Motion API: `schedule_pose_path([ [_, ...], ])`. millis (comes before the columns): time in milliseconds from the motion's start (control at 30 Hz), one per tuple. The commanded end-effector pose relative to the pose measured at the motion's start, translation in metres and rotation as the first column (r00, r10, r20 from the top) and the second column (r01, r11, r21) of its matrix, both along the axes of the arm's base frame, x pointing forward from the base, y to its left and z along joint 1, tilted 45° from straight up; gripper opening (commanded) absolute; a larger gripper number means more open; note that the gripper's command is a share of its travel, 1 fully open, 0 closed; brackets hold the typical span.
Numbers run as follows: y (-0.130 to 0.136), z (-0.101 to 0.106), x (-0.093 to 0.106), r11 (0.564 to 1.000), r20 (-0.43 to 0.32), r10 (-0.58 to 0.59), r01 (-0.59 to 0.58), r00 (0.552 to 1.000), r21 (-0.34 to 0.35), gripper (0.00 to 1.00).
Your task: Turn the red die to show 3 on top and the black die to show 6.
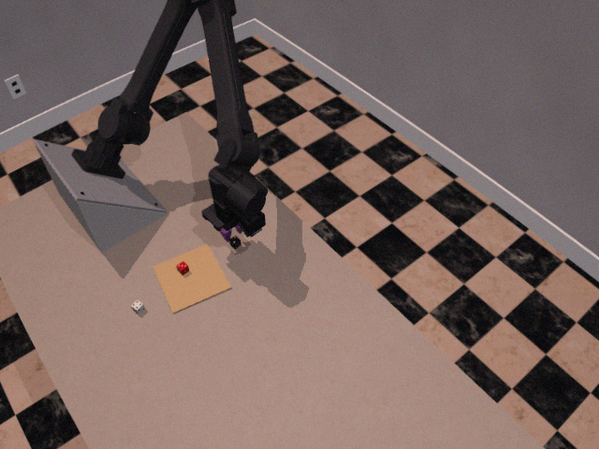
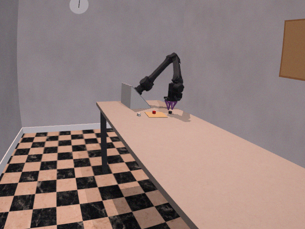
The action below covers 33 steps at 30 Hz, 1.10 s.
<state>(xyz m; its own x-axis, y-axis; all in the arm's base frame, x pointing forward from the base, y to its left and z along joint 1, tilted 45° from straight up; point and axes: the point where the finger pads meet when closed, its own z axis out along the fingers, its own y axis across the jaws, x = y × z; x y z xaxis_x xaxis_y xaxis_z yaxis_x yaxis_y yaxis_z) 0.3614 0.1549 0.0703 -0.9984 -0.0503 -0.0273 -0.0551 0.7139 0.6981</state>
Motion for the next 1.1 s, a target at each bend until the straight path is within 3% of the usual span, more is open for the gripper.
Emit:
schedule_pose_path([
  [0,-0.0048,0.0063,0.0207,1.0,0.04,-0.017,0.017,0.999,0.001,0.35],
  [1067,-0.0049,0.0082,0.0243,1.0,0.047,-0.018,0.018,0.999,0.002,0.35],
])
